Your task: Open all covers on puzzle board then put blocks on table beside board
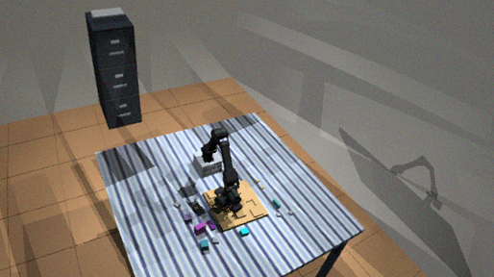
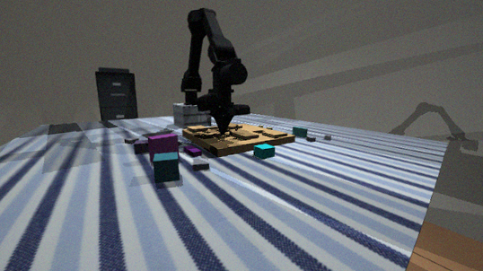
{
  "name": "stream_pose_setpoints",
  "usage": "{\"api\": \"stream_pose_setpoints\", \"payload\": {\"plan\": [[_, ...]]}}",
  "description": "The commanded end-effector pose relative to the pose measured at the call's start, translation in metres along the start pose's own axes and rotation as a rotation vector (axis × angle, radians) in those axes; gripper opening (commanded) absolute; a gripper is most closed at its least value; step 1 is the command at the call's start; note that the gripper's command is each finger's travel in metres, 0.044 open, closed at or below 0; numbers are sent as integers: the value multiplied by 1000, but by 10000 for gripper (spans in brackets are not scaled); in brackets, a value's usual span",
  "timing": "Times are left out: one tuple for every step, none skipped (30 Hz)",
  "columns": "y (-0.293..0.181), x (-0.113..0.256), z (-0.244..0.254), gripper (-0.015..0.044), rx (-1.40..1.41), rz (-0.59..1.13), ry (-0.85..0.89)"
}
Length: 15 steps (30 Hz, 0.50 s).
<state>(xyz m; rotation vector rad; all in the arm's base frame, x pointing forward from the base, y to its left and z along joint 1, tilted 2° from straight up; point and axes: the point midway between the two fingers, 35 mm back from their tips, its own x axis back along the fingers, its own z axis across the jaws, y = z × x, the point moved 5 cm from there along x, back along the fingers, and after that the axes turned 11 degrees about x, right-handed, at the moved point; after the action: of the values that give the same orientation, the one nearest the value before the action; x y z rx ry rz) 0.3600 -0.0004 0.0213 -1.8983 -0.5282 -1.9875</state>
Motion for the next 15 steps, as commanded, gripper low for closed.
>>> {"api": "stream_pose_setpoints", "payload": {"plan": [[1,-4,0,0,-4,-5,0],[1,-4,0,0,-4,-5,0],[1,-4,0,0,-4,-5,0],[1,-4,0,0,-4,-5,0],[1,-4,0,0,-4,-5,0],[2,-4,0,0,-4,-5,0],[2,-5,-1,0,-4,-5,0],[3,-5,-1,0,-4,-5,0],[4,-6,-1,0,-4,-5,0],[4,-6,-2,0,-4,-5,0],[5,-7,-2,0,-4,-5,0],[6,-7,-3,0,-4,-5,0],[6,-7,-3,0,-5,-5,0],[6,-7,-3,0,-6,-5,0],[6,-7,-3,0,-6,-5,0]]}}
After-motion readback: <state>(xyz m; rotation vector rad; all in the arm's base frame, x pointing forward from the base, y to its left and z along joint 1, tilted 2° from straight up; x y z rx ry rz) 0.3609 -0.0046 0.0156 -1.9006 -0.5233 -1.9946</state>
